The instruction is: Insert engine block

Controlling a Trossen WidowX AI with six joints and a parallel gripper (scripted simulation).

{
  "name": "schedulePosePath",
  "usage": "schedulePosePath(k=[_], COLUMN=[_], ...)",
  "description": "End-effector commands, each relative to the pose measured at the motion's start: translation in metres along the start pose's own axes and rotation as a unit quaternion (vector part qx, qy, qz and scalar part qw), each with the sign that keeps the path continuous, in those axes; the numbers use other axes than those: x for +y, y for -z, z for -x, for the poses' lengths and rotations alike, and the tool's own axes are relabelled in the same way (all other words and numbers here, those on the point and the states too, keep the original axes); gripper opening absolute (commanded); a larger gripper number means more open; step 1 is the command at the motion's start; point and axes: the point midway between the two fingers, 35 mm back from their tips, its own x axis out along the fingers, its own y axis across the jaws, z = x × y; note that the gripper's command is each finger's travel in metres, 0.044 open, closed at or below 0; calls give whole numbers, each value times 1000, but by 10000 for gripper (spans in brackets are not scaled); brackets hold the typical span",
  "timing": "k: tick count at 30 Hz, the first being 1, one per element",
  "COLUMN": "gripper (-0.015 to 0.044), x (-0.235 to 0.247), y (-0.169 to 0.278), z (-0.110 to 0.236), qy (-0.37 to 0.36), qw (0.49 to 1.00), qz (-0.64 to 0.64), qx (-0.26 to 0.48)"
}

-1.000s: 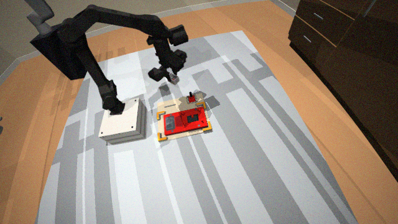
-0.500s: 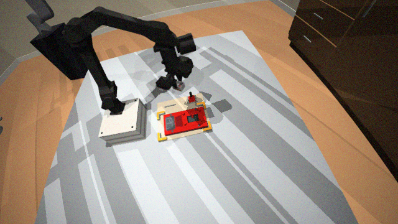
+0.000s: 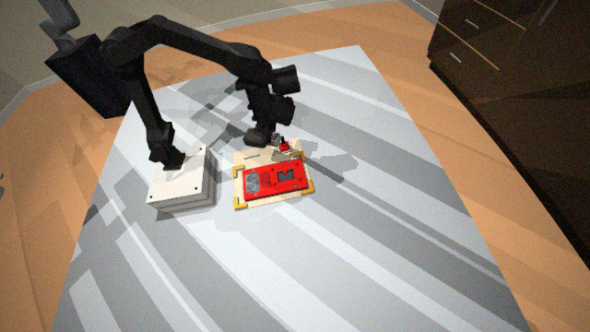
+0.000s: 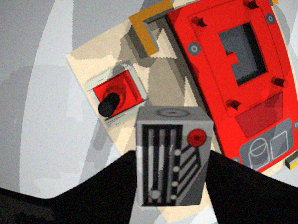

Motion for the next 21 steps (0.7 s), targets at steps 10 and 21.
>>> schedulePosePath(k=[10,21], gripper=[0,0], x=[-29,-57], y=[-28,-46], z=[-14,-27], qy=[-3,-3], qw=[996,986], qz=[94,169], qx=[-3,-5])
